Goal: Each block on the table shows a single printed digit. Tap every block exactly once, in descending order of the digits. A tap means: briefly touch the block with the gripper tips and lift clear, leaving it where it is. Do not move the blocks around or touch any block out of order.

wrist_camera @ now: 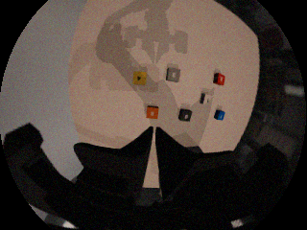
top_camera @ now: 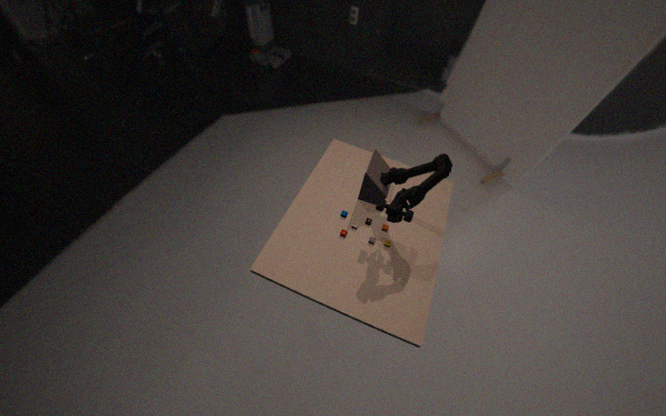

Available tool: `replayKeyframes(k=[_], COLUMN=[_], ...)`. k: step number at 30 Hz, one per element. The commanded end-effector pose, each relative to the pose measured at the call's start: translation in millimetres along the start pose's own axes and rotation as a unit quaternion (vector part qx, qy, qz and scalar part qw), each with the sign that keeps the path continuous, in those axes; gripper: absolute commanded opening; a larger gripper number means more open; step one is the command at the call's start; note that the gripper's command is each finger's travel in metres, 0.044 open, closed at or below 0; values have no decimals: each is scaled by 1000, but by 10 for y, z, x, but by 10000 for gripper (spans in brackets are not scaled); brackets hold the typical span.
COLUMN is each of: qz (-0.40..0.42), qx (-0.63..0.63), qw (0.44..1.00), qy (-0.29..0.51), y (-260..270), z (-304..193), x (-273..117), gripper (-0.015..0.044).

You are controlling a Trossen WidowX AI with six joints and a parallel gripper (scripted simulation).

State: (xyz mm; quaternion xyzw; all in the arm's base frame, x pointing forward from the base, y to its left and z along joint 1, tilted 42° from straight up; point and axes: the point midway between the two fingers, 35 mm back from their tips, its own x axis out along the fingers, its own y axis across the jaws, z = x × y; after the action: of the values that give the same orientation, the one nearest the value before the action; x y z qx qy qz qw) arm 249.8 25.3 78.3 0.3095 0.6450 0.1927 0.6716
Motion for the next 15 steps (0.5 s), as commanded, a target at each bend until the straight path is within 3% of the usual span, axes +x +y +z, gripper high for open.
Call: replayKeyframes(k=[1,5,11,15], qz=[5,4,6,7], qx=[3,3,3,3], qw=[1000,1000,1000,1000], qy=[-2,-2,-2,-2], y=[100,94,114,116], z=[-189,-175,-188,-192], x=[42,131,833,853], gripper=[20,20,20,20])
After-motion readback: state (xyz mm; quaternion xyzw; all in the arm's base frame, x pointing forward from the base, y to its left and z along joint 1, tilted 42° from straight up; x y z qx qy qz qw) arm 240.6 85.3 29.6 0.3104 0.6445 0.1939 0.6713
